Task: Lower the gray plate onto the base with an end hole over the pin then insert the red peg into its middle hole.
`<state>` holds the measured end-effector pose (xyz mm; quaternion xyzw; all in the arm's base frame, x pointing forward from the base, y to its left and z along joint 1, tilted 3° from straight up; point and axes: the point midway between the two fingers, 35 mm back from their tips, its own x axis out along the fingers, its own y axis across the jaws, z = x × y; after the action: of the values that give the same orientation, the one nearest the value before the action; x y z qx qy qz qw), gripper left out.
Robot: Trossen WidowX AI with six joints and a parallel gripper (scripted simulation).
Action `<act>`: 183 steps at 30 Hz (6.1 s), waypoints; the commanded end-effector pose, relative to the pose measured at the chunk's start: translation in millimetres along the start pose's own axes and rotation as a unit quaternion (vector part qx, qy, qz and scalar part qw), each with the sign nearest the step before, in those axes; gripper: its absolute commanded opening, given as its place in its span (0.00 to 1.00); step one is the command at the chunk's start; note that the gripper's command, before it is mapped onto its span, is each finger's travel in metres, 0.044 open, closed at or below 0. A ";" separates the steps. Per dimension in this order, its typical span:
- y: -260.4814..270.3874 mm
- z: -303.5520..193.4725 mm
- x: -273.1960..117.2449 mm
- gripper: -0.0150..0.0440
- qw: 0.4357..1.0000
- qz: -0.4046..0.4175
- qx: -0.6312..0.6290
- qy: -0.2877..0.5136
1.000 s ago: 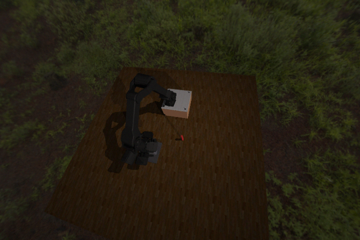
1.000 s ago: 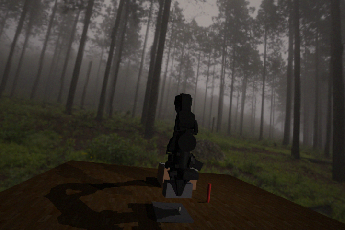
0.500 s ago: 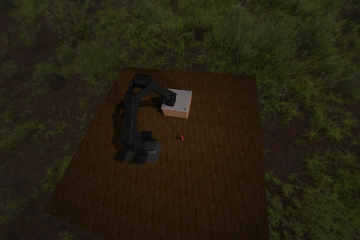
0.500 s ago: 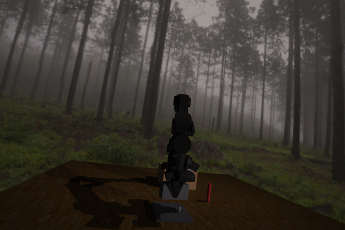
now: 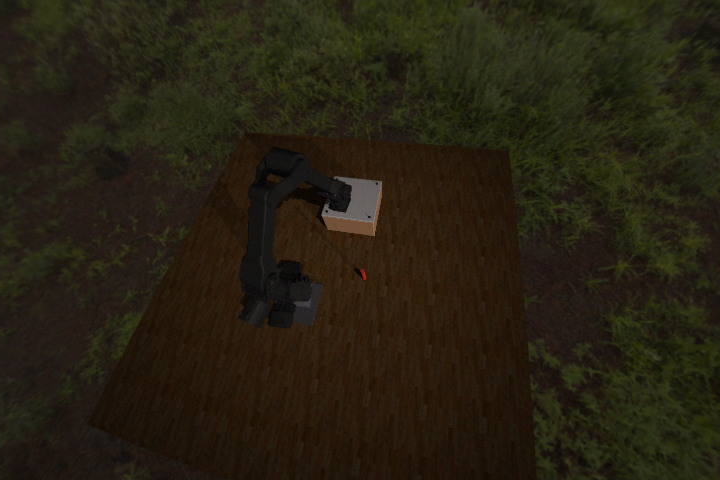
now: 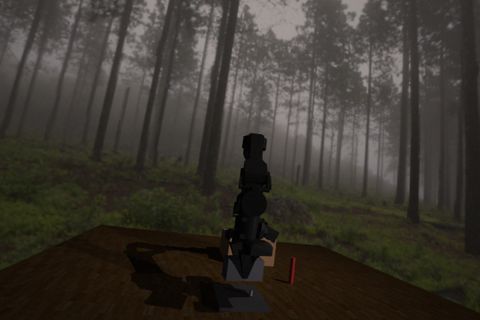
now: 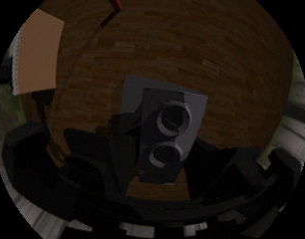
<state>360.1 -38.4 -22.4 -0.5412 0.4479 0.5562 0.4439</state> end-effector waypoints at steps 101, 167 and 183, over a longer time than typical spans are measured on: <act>66.6 179.0 -90.2 1.00 0.521 0.008 0.854 0.000; 100.6 213.9 -1.5 1.00 0.195 0.011 0.981 0.005; 102.3 213.4 16.9 0.87 0.195 0.010 0.981 0.005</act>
<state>217.1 149.6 -33.5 0.3309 0.6394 -0.3284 0.6114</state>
